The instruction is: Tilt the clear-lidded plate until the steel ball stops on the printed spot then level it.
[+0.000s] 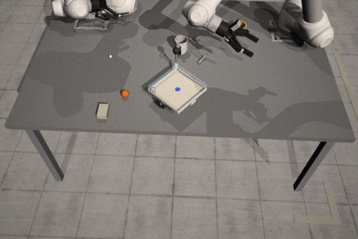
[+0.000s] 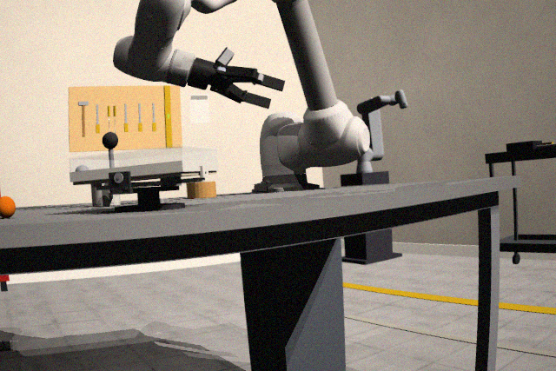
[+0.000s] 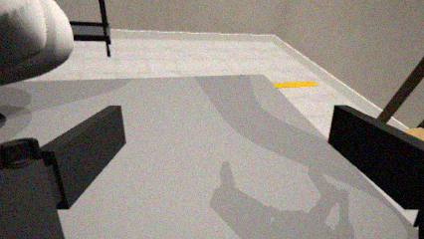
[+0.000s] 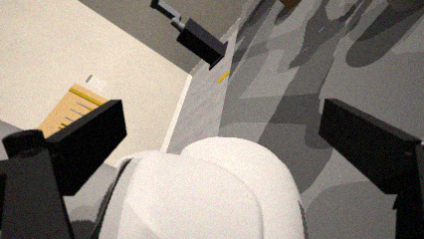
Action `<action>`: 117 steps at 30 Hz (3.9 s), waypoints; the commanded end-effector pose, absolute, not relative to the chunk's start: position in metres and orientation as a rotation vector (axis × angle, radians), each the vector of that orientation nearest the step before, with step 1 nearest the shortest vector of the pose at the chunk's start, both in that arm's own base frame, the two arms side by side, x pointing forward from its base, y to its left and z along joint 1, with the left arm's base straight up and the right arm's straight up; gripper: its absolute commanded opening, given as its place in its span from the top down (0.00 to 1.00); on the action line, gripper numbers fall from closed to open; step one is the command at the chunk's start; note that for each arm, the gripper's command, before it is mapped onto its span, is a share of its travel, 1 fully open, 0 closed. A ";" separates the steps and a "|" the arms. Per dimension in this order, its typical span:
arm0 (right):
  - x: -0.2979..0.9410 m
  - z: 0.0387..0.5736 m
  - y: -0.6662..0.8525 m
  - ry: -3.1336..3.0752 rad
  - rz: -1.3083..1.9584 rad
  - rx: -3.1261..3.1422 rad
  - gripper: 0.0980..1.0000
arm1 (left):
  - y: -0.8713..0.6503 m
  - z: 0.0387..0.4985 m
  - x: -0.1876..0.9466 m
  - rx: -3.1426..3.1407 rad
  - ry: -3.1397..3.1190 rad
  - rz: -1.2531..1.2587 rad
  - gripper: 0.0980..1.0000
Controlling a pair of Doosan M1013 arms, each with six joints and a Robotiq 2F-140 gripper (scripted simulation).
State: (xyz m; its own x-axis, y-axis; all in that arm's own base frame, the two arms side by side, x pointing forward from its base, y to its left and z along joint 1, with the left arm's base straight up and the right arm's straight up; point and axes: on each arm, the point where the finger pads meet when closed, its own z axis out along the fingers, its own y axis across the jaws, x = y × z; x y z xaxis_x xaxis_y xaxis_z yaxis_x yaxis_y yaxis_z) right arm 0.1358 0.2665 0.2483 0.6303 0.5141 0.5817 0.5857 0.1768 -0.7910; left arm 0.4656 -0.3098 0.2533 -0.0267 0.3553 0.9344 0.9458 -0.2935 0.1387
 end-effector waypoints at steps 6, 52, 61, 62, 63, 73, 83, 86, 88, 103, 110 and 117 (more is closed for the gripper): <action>0.136 0.249 0.266 -0.981 -0.065 -1.464 0.00 | -0.210 0.240 0.498 -1.628 -1.337 -1.036 0.00; 0.136 0.249 0.266 -0.981 -0.065 -1.464 0.00 | 0.258 0.169 0.340 -1.683 -1.513 0.640 0.00; 0.136 0.249 0.266 -0.981 -0.065 -1.464 0.00 | 0.309 0.156 0.255 -1.782 -1.651 0.949 0.00; 0.136 0.249 0.266 -0.981 -0.065 -1.464 0.00 | 0.313 0.155 0.246 -1.795 -1.668 0.978 0.00; 0.136 0.249 0.266 -0.981 -0.065 -1.464 0.00 | 0.313 0.155 0.246 -1.795 -1.668 0.978 0.00; 0.136 0.249 0.266 -0.981 -0.065 -1.464 0.00 | 0.337 0.144 0.167 -1.920 -1.841 1.184 0.00; 0.136 0.249 0.266 -0.981 -0.065 -1.464 0.00 | 0.344 0.137 0.106 -2.039 -2.007 1.278 0.00; 0.136 0.249 0.266 -0.981 -0.065 -1.464 0.00 | 0.344 0.135 0.087 -2.083 -2.069 1.293 0.00; 0.136 0.249 0.266 -0.981 -0.065 -1.464 0.00 | 0.343 0.133 0.075 -2.111 -2.110 1.297 0.00; 0.136 0.249 0.266 -0.981 -0.065 -1.464 0.00 | 0.335 0.126 0.013 -2.266 -2.345 1.242 0.00; 0.136 0.249 0.266 -0.981 -0.065 -1.464 0.00 | 0.330 0.124 -0.009 -2.324 -2.438 1.183 0.00; 0.136 0.249 0.266 -0.981 -0.065 -1.464 0.00 | 0.327 0.123 -0.020 -2.354 -2.489 1.142 0.00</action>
State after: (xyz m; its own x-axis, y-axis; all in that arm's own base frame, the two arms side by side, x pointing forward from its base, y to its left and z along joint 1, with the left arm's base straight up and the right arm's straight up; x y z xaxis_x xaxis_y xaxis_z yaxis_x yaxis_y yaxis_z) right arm 0.1358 0.2665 0.2483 0.6303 0.5141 0.5817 0.5857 0.1768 -0.7910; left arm -0.0127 0.3305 0.1238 -0.0984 0.7095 -0.6978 0.9887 -0.0097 -0.1494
